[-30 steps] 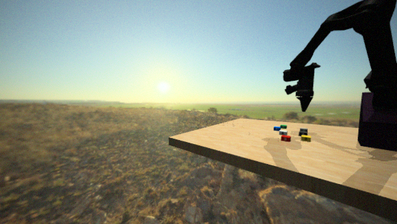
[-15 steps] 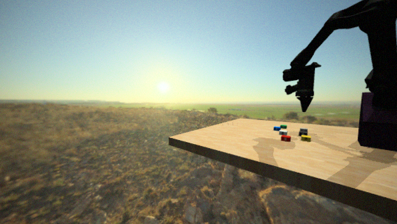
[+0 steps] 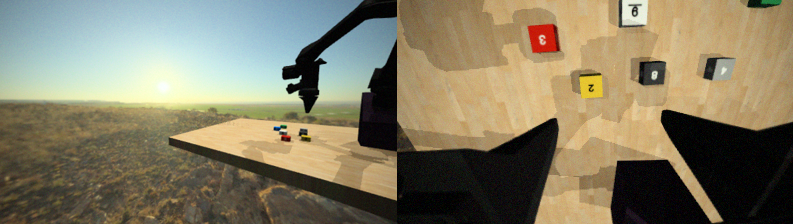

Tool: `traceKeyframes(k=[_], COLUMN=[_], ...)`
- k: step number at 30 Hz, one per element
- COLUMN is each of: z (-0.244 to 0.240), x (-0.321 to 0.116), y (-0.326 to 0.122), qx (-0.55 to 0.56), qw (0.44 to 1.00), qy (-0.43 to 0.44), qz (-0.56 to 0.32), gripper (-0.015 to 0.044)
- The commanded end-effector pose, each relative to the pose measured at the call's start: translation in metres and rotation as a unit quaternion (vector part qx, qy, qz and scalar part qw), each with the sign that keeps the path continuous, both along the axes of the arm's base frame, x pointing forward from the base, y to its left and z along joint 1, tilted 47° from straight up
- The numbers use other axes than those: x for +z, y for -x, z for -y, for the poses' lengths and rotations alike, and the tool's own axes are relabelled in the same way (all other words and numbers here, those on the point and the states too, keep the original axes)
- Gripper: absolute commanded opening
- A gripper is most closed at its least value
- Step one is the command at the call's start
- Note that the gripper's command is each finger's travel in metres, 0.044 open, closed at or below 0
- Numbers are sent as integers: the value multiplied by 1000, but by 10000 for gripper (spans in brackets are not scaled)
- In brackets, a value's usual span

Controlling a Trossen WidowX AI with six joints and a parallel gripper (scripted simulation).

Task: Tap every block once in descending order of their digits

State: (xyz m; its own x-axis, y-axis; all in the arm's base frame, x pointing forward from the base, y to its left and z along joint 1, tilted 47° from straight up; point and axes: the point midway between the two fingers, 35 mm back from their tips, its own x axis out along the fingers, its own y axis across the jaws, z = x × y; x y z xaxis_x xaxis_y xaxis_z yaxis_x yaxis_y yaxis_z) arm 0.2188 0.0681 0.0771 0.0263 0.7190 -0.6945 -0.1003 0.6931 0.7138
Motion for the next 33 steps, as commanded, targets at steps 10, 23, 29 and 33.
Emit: traceKeyframes(k=[10,23,29,33], z=[-2,-56,-56,-56], x=[1,62,62,62], y=[1,-55,-55,-55], qx=[-3,-3,-3,-3], qw=[1000,1000,1000,1000], qy=[-4,-6,-6,-6], qz=[-3,0,0,0], gripper=[400,400,400,400])
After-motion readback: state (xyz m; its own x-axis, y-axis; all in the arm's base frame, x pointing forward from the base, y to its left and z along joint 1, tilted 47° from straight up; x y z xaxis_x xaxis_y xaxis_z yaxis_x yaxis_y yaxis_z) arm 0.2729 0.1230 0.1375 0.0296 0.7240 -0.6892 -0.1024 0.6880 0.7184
